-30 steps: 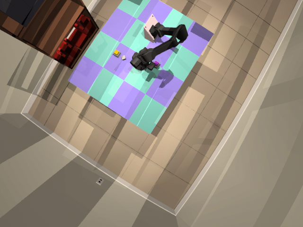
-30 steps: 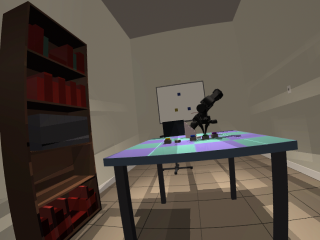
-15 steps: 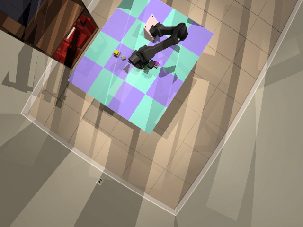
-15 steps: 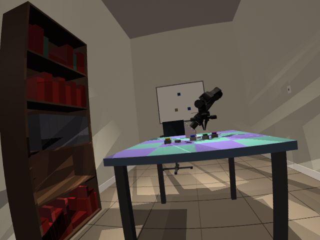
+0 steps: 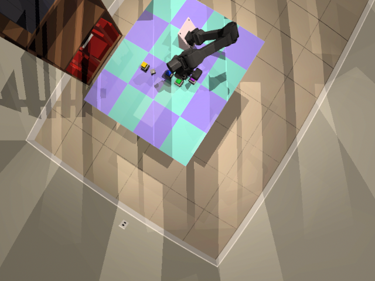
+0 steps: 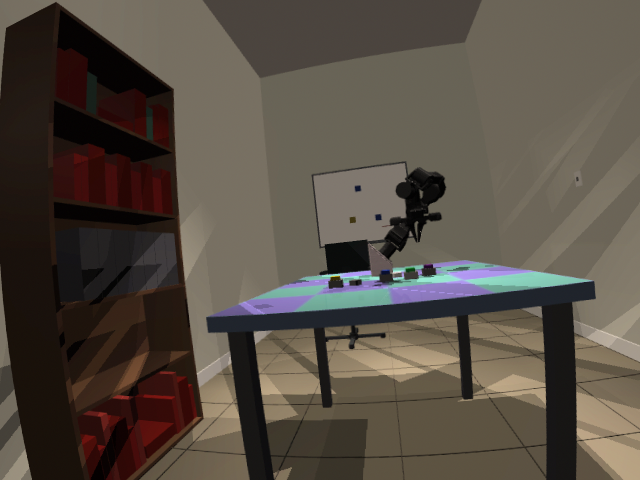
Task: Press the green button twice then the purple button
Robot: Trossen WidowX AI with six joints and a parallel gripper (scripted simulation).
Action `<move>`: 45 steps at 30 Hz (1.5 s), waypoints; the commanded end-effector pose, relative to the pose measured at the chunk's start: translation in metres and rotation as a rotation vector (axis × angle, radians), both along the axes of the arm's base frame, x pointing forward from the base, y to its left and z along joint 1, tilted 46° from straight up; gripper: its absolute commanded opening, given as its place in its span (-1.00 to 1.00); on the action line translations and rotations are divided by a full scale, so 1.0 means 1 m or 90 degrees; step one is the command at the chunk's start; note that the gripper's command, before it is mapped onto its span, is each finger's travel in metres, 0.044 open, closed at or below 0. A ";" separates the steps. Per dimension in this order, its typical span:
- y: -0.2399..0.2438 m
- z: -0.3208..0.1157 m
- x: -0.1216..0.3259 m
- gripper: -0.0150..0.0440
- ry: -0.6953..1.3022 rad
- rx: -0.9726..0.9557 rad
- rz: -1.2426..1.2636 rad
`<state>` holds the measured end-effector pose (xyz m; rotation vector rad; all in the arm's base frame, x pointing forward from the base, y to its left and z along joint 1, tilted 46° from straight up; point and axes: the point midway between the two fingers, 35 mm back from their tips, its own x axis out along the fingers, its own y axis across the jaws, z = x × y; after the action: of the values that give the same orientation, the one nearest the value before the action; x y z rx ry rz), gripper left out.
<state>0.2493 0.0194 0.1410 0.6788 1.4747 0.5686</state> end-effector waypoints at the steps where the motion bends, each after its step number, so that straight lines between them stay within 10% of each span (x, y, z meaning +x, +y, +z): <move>1: 0.022 0.020 -0.027 -0.42 0.001 0.003 0.002; 45: 0.095 -0.041 -0.031 -0.42 0.000 0.005 0.002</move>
<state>0.2197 0.1126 0.1002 0.6776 1.4681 0.5769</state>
